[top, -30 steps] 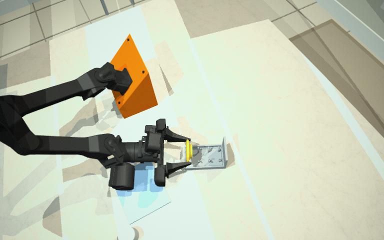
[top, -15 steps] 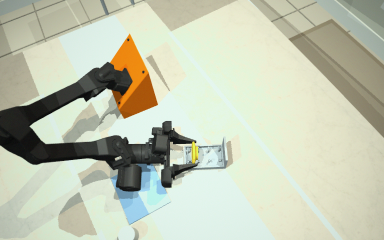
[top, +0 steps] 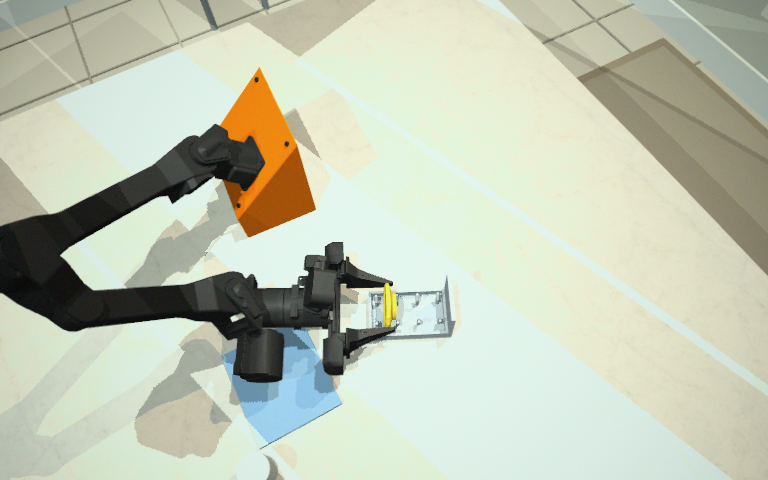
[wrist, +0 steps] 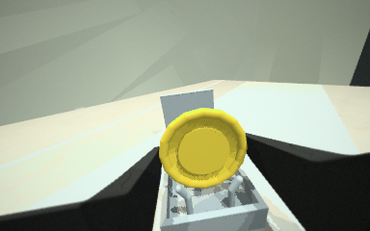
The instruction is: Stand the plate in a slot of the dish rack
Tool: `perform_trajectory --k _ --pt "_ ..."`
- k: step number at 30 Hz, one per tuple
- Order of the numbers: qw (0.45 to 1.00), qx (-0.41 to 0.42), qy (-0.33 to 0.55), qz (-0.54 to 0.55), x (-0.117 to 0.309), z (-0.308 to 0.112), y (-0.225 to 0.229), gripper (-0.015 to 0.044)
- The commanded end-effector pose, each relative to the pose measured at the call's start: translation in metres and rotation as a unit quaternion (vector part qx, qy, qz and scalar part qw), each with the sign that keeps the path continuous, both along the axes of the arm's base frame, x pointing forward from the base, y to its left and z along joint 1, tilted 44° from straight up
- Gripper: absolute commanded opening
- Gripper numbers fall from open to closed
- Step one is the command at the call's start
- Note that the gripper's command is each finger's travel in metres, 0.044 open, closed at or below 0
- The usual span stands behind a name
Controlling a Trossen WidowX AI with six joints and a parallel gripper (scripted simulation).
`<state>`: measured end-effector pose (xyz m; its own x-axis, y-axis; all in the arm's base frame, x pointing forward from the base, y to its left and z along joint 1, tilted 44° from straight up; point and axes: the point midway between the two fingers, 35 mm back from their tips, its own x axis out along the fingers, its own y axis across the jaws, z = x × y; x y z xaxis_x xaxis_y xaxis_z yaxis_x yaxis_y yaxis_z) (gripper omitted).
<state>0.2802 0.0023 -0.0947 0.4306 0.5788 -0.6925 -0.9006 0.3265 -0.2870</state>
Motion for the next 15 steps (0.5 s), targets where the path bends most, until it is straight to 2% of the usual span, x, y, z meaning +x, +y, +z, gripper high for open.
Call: perform_trajectory --k 1,13,15 --pt "1.000 0.000 0.000 0.000 0.0000 0.0000 0.0000 0.0079" --pt "1.000 0.000 0.000 0.000 0.0000 0.0000 0.0000 0.0394" --pt "1.000 0.000 0.000 0.000 0.0000 0.0000 0.0000 0.0400"
